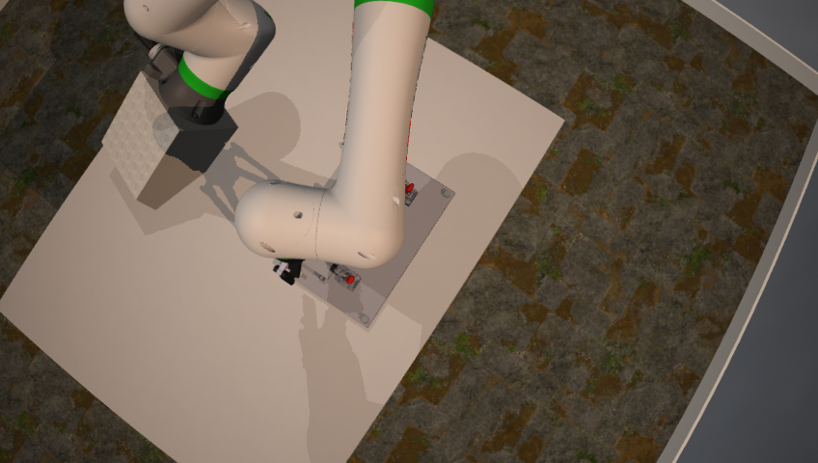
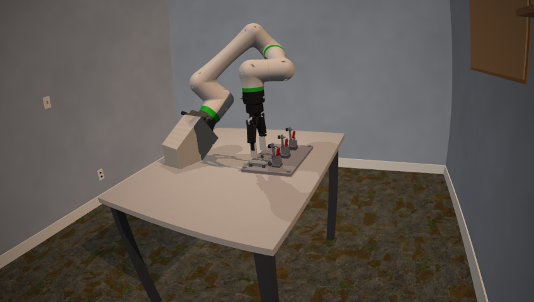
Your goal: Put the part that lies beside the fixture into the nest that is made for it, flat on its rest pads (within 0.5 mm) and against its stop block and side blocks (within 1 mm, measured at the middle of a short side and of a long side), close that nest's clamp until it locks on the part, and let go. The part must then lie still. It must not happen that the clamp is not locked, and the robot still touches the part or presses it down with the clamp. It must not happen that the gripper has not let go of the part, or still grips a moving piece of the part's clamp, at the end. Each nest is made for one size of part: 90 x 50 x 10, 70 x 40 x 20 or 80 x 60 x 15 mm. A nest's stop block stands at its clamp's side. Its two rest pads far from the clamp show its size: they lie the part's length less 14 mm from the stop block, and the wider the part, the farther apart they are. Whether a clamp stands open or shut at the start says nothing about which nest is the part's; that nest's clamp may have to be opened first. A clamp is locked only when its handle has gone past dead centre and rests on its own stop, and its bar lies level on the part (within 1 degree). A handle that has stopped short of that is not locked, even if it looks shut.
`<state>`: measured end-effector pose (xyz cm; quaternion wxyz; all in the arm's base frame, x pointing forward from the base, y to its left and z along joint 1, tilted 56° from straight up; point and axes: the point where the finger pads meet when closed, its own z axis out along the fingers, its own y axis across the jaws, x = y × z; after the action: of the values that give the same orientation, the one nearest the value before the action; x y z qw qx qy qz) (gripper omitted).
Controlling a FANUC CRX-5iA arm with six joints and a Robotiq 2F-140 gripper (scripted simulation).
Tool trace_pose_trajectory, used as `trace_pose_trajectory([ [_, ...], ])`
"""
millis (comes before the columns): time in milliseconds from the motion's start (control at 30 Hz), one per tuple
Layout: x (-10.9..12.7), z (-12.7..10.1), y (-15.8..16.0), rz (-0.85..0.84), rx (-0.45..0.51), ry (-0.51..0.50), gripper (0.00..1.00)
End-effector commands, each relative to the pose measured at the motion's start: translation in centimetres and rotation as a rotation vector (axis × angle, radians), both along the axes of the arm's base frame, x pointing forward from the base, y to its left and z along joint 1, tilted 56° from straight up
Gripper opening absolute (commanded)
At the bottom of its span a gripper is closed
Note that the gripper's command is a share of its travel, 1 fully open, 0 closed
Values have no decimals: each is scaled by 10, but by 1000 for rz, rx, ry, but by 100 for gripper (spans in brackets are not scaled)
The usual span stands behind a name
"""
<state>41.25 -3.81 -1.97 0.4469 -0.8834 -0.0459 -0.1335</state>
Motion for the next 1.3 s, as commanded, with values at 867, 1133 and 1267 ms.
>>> trace_pose_trajectory([
  [867,-5,14,-20,0,0,0,58],
  [1133,-9,25,-36,0,0,0,28],
  [1267,-14,41,-59,0,0,0,28],
])
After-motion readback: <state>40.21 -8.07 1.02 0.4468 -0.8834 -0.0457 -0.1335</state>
